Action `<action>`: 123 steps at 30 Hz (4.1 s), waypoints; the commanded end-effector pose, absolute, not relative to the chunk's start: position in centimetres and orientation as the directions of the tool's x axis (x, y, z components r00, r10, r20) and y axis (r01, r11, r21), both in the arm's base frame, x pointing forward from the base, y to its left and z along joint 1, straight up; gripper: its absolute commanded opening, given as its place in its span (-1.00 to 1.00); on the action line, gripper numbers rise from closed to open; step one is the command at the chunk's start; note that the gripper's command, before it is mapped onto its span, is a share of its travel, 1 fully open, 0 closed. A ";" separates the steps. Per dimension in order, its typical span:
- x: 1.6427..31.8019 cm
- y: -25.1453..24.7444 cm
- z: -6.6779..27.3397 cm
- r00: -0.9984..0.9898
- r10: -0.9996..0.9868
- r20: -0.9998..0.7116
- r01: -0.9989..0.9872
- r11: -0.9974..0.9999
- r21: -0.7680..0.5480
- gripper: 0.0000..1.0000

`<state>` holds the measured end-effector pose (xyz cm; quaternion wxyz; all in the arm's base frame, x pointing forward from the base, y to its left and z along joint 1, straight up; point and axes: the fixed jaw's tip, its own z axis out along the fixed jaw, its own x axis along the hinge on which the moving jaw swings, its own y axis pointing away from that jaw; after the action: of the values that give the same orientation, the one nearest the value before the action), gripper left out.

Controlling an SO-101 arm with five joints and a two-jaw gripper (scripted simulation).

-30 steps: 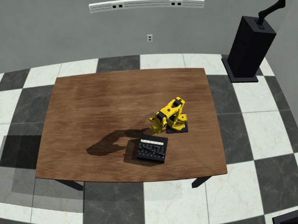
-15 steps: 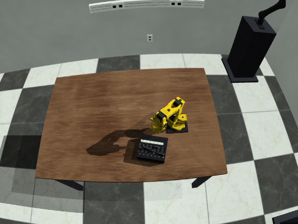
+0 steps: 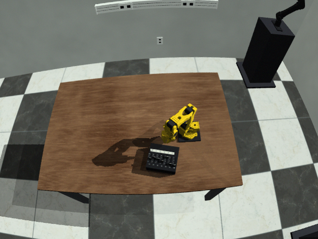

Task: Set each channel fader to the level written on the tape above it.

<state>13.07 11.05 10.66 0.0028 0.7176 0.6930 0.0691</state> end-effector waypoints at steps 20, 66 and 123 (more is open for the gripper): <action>13.7 10.8 10.6 0.574 0.810 0.121 0.814 -0.581 0.029 -1.00; 14.6 11.5 10.3 0.787 -0.616 0.025 -0.611 -0.784 -0.107 -1.00; 17.1 13.7 9.5 -0.883 -0.460 -0.091 -0.463 0.886 0.015 -1.00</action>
<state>16.76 13.72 9.66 0.0499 -0.2869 0.9565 0.0181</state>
